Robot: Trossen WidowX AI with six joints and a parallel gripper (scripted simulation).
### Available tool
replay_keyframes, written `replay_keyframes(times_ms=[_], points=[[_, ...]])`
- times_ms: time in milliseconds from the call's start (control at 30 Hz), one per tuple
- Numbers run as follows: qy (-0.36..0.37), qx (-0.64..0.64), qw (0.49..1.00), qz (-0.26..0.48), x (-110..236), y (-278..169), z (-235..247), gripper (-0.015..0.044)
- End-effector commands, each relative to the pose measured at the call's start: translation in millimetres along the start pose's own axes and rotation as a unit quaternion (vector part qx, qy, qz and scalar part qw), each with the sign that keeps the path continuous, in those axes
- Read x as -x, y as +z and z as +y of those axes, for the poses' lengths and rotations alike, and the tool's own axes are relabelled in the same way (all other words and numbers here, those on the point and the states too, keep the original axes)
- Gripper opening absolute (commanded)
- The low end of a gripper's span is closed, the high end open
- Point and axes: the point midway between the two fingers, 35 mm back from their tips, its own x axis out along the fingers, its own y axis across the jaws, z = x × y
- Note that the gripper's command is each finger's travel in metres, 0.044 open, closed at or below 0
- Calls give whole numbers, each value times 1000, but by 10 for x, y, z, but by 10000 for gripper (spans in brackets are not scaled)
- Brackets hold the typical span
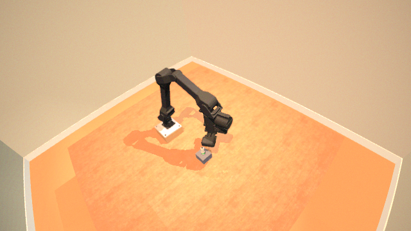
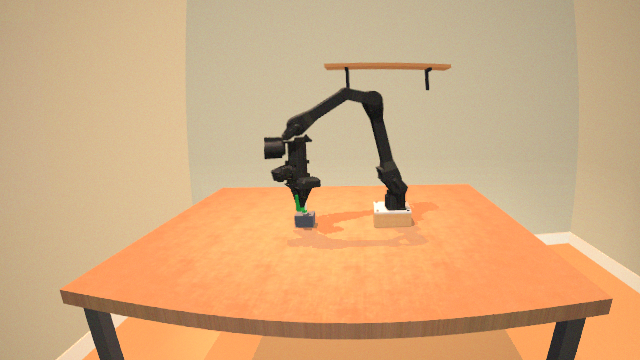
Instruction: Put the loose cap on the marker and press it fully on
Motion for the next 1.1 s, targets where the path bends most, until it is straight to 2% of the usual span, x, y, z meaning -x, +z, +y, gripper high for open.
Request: replay_keyframes(times_ms=[0,600,1067], points=[[-4,2,1000,-3,122,-67,-142,0],[-6,2,1000,-1,475,-439,-597,0],[-6,2,1000,-1,390,-441,-603,0]])
